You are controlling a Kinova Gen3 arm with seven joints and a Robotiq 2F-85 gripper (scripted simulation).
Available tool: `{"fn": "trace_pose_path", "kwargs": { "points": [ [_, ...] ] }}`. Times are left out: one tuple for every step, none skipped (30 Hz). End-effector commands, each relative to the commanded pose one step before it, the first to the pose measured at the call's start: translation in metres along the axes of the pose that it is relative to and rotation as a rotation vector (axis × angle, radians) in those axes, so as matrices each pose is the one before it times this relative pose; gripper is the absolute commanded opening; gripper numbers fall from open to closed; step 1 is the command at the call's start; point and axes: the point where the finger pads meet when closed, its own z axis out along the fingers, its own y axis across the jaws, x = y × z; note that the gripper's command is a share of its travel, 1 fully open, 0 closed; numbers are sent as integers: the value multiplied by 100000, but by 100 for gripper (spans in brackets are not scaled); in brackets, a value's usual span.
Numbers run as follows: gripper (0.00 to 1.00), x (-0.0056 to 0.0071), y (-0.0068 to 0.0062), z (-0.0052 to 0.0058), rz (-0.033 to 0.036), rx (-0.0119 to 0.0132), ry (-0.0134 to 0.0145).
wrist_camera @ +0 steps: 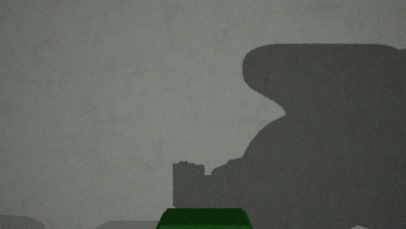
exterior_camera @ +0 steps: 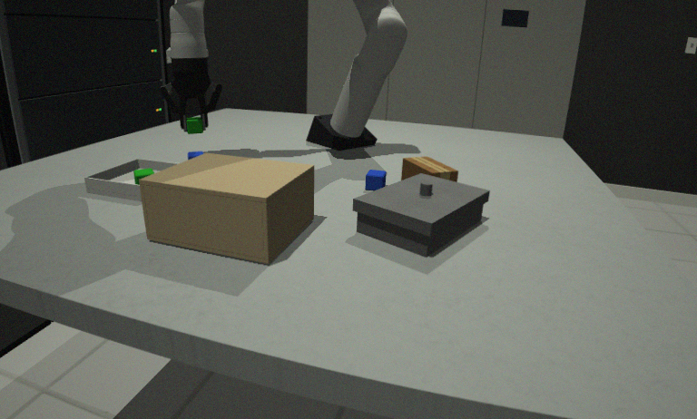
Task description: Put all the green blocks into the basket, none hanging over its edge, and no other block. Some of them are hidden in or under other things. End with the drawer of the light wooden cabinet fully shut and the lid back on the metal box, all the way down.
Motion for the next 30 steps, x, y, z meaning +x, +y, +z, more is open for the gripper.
{"fn": "trace_pose_path", "kwargs": {
  "points": [
    [10, 287, -299, -2440, 416, 1117, 887],
    [10, 4, 4, -518, 8, -2, 7],
    [10, 4, 4, -512, 8, -2, 7],
    [10, 4, 4, -503, 8, -2, 7],
    [10, 4, 4, -492, 8, -2, 7],
    [10, 4, 4, -480, 7, -2, 7],
    [10, 4, 3, -465, 7, -2, 6],
    [10, -28, 3, -442, -51, -13, -32],
    [10, -76, 2, -414, -138, -31, -87],
    [10, -67, 2, -396, -122, -28, -75],
    [10, -53, 2, -379, -97, -23, -57],
    [10, 0, 0, 0, 0, 0, 0],
    [10, 0, 0, 0, 0, 0, 0],
    [10, -75, 0, -351, -139, -31, -83],
    [10, 2, 3, -345, 4, -2, 7],
    [10, 2, 3, -321, 4, -2, 7],
    [10, 2, 2, -295, 3, -1, 6],
    [10, 2, 2, -270, 3, -1, 6],
    [10, 2, 2, -244, 3, -1, 5],
    [10, 2, 2, -218, 3, -1, 5],
    [10, 1, 1, -192, 2, -1, 3],
    [10, 1, 2, -167, 2, -1, 4],
    [10, 1, 1, -142, 2, -1, 3],
    [10, 1, 1, -118, 1, 0, 2],
    [10, 1, 1, -96, 1, 0, 2],
    [10, 1, 1, -75, 1, 0, 2],
    [10, 0, 1, -56, 1, 0, 1],
    [10, 0, 0, -39, 1, 0, 1],
    [10, 0, 0, 0, 0, 0, 0],
    [10, 0, 0, 0, 0, 0, 0]
  ]
}}
